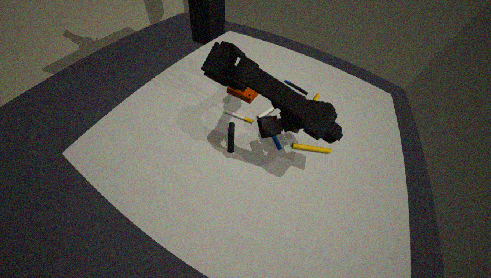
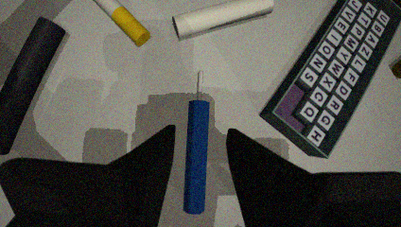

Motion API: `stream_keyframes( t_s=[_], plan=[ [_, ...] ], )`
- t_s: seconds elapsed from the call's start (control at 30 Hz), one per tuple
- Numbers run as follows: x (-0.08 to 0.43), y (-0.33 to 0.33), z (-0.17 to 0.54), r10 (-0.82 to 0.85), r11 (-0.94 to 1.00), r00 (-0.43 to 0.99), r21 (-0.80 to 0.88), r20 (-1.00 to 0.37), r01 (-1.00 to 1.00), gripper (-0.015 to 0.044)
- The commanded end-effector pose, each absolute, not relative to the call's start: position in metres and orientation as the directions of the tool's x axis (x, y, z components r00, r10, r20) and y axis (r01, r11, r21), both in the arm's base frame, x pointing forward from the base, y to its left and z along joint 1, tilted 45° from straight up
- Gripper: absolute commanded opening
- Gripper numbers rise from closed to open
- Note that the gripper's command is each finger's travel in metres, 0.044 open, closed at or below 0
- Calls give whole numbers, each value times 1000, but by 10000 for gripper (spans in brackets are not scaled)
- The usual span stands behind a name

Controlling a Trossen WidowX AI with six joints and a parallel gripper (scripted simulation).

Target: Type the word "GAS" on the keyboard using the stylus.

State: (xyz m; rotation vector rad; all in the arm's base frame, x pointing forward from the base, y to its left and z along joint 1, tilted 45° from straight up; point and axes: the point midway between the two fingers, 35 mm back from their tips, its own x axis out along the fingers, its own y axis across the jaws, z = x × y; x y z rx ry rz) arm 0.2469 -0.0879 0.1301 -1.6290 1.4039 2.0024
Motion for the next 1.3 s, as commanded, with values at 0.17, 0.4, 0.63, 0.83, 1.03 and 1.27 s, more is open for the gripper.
stream_keyframes(
  t_s=[0.17,0.4,0.63,0.83,1.03,1.27],
  plan=[
    [247,-93,124,-386,-533,-370,532,-845,-657,150],
    [246,-97,119,-387,-533,-370,532,-845,-657,150],
    [247,-101,115,-387,-533,-370,533,-844,-657,150],
    [247,-105,111,-387,-533,-370,533,-844,-657,150],
    [247,-109,108,-387,-533,-370,533,-844,-657,150],
    [247,-113,103,-388,-533,-370,533,-844,-657,150]
  ],
)
